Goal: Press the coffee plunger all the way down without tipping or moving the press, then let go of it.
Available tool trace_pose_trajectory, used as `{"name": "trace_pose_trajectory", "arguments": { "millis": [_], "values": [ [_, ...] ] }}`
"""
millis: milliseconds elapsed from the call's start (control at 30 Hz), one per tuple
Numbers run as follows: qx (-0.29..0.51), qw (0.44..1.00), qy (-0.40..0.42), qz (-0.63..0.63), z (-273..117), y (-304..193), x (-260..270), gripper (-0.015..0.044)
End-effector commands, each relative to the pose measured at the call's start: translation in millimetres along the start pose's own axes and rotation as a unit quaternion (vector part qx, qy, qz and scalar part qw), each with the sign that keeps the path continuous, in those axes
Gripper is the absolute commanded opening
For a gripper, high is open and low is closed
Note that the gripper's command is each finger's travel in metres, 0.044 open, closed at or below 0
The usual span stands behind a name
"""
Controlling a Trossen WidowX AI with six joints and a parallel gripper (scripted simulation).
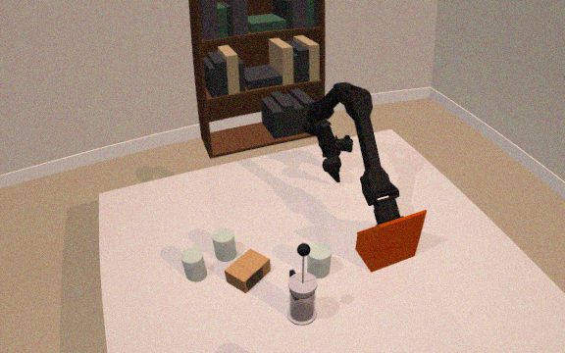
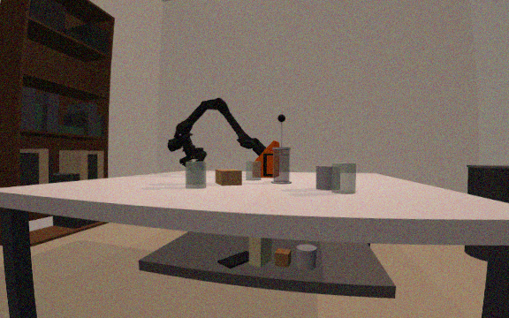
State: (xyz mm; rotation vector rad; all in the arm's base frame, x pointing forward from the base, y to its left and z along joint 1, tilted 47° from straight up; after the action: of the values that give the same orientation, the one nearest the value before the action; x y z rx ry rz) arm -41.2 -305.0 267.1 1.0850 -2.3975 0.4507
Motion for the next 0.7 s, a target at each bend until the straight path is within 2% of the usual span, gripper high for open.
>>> {"name": "trace_pose_trajectory", "arguments": {
  "millis": [0, 200, 367, 667],
  "values": [
    [0.04, 0.996, 0.008, -0.073, -11, -32, -19, 0.044],
    [0.083, 0.973, 0.032, -0.212, -22, -76, -53, 0.044],
    [0.133, 0.921, 0.041, -0.363, -37, -114, -105, 0.044],
    [0.191, 0.746, 0.086, -0.632, -64, -158, -225, 0.044]
  ]
}}
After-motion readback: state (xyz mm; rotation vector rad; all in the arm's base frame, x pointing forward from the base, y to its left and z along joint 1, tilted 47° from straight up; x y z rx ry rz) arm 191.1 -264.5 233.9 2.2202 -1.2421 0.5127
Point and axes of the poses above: the point midway between the two fingers, 35 mm back from their tips, its own z axis out along the fingers, its own x axis across the jaws, y = z × x, the point moved 2 cm from there along -z, back along the fingers, and after that the axes turned 6 degrees about z, right-handed, at the moved point
